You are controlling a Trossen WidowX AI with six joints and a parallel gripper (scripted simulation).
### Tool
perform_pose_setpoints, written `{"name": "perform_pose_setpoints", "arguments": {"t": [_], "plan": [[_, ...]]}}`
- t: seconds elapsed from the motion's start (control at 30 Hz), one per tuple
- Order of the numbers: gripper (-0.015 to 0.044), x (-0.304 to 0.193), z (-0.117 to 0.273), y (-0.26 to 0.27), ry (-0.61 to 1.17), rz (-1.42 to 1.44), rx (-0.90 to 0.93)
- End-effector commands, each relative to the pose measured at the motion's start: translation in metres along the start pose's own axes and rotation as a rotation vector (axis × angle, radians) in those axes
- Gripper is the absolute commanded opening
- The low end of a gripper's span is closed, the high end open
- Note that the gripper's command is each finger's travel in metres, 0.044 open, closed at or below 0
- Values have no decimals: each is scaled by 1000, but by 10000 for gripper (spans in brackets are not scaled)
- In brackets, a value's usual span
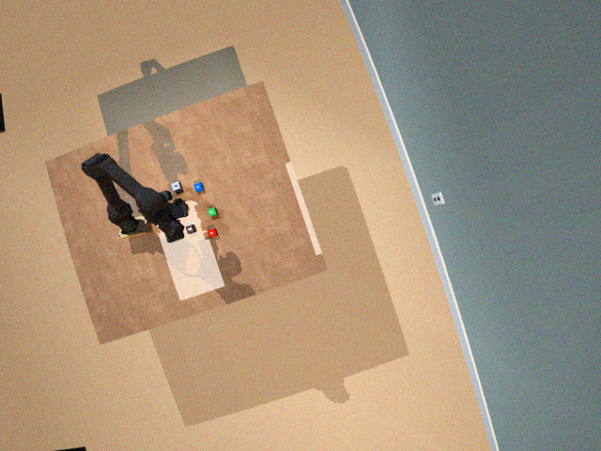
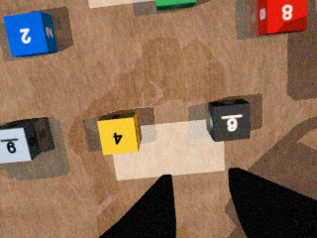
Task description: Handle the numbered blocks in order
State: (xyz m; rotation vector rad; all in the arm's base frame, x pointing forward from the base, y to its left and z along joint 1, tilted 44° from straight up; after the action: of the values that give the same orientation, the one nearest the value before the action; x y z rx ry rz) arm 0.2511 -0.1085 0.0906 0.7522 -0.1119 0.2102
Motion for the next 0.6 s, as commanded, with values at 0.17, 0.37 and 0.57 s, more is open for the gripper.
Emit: {"name": "perform_pose_setpoints", "arguments": {"t": [0.17,0.37,0.57], "plan": [[120,-11,-2,-52,3,-6,0],[251,-8,-50,-54,2,-6,0],[400,-10,-83,-51,1,-5,3]]}}
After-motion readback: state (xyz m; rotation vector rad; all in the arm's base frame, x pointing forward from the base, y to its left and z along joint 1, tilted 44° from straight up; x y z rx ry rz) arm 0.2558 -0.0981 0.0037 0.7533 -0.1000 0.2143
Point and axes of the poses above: the point midway between the two fingers, 35 mm back from their tips, its own z axis back along the fingers, its own y axis across the jaws, x = y × z, the point moved 2 cm from there along z, back along the fingers, and after that the axes turned 6 degrees about z, right-handed, at the moved point
